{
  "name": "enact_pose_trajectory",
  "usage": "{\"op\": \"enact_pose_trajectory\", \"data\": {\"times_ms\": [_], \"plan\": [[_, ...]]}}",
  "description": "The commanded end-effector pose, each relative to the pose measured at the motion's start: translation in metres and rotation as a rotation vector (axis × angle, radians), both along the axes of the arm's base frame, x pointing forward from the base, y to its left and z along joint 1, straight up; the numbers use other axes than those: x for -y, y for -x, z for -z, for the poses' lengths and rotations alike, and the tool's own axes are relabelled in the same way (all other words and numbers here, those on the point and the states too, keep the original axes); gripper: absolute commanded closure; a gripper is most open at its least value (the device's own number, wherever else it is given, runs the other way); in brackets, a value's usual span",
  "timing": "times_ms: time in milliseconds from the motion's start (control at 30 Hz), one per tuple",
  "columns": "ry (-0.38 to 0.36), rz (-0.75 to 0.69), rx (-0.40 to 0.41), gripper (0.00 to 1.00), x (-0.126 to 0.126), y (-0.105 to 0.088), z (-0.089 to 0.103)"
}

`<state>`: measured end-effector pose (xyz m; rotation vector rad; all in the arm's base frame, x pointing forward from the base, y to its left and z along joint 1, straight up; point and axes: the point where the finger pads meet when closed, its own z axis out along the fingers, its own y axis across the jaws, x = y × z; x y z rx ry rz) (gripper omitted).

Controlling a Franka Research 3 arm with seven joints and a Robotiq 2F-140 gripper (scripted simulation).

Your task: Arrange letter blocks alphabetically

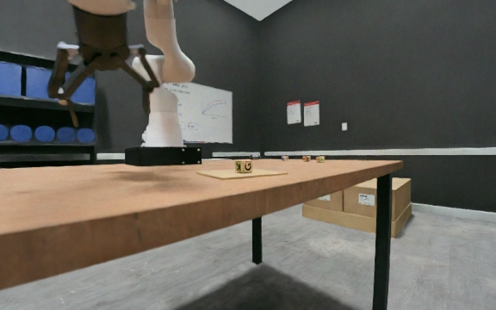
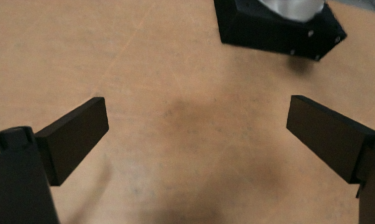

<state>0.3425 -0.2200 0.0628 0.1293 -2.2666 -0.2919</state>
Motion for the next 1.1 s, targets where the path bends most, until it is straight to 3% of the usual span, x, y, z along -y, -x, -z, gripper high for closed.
{"op": "enact_pose_trajectory", "data": {"times_ms": [0, 400, 467, 500, 600, 767, 967, 1033, 1067], "plan": [[0.127, 0.047, 0.032, 0.00, -0.025, -0.028, 0.012], [0.221, -0.005, 0.132, 0.00, -0.133, -0.085, 0.029], [0.221, -0.005, 0.132, 0.00, -0.133, -0.085, 0.029], [0.237, -0.013, 0.154, 0.00, -0.158, -0.094, 0.032], [0.258, -0.024, 0.189, 0.00, -0.198, -0.105, 0.036], [0.274, -0.032, 0.222, 0.00, -0.237, -0.112, 0.039], [0.298, -0.042, 0.287, 0.00, -0.319, -0.117, 0.043], [0.298, -0.042, 0.287, 0.00, -0.319, -0.117, 0.043], [0.301, -0.043, 0.295, 0.00, -0.331, -0.116, 0.044]]}}
